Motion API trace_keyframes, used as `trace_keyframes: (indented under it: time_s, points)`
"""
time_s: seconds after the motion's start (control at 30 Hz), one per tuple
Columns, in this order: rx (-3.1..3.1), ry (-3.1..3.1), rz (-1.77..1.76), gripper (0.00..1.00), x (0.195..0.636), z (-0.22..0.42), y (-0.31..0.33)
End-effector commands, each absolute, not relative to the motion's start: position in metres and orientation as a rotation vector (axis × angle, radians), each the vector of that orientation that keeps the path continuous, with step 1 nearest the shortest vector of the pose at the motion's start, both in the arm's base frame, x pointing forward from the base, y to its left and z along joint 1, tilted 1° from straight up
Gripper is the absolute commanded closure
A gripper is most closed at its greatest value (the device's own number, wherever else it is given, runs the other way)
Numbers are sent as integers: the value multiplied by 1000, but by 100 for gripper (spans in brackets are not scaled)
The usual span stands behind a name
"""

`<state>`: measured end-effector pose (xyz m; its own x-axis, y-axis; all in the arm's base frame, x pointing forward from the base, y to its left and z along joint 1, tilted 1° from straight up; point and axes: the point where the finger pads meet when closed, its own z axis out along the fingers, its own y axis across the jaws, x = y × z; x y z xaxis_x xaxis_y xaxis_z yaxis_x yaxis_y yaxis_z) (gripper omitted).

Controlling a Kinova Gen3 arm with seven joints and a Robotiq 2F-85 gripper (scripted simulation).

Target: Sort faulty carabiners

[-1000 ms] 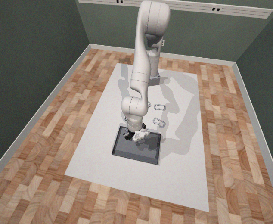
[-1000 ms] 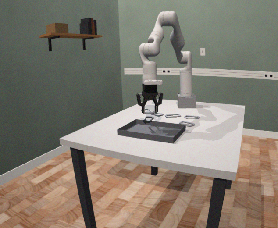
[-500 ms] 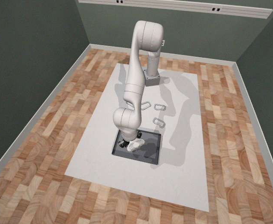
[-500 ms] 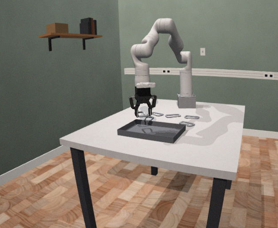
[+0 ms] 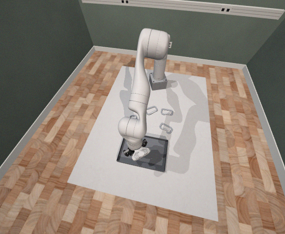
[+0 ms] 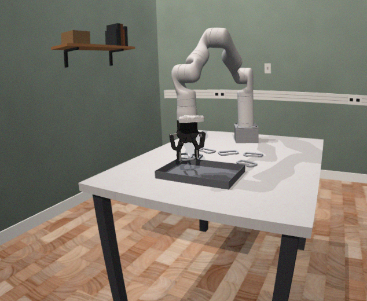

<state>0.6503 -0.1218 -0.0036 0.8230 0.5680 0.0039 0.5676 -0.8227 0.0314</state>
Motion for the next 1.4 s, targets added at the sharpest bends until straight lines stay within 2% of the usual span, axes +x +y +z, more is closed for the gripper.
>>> trace_keyframes:
  time_s: [0.0, 0.4, 0.43, 1.37]
  points:
    - [2976, 935, 1, 100, 646, -25, -122]
    - [2976, 935, 1, 100, 646, -25, -122]
    - [2973, 939, -6, 100, 645, -62, -125]
    - [2973, 941, -6, 100, 645, -65, -125]
